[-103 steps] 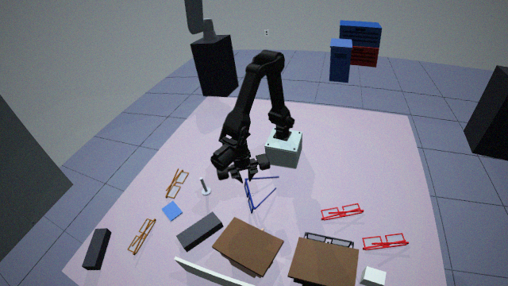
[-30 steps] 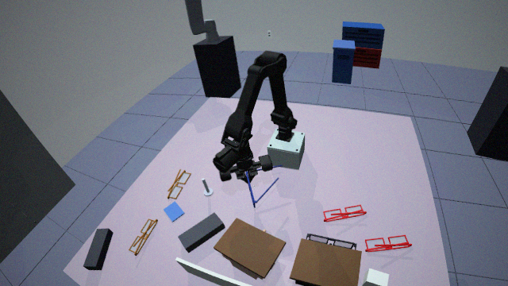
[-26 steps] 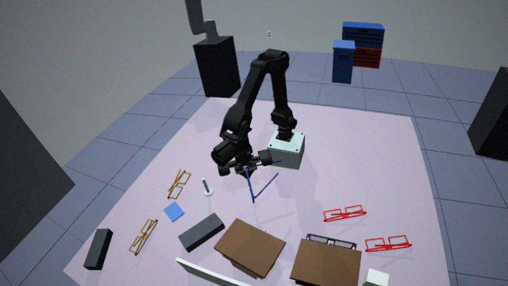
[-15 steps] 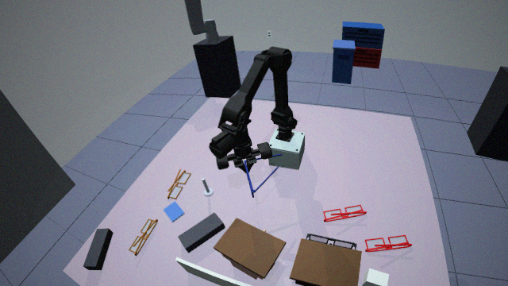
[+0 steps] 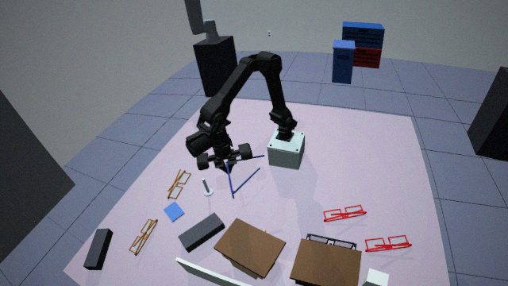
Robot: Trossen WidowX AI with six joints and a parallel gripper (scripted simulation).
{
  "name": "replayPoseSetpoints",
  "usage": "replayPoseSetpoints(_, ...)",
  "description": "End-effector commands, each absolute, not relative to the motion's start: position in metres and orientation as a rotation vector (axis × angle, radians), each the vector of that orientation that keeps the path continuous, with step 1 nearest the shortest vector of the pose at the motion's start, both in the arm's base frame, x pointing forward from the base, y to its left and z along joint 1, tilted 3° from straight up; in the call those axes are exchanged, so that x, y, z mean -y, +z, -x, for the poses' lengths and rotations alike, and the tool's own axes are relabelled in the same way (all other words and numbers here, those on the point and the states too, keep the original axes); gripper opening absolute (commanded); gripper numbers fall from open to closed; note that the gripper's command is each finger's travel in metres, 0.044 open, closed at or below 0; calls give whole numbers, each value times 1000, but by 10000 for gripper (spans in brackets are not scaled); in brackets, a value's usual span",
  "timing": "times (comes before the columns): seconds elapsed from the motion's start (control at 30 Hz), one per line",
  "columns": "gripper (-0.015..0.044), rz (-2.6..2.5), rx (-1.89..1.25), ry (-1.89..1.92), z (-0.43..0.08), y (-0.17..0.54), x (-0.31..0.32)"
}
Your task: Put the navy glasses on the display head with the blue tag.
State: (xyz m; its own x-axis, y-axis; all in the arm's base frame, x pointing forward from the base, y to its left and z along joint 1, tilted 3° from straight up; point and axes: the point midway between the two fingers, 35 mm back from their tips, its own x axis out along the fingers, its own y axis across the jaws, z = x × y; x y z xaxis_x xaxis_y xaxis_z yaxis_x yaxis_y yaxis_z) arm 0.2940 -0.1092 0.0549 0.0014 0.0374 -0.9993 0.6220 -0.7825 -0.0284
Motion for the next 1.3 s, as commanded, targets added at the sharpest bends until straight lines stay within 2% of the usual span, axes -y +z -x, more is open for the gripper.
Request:
replayPoseSetpoints(0.0,0,-1860,-670,-1823,-303,58,129)
replayPoseSetpoints(0.5,0,-1856,-662,-1822,-319,56,209)
replayPoseSetpoints(0.97,0,-1851,-656,-1824,-313,47,288)
replayPoseSetpoints(1.27,0,-1851,-656,-1824,-312,46,291)
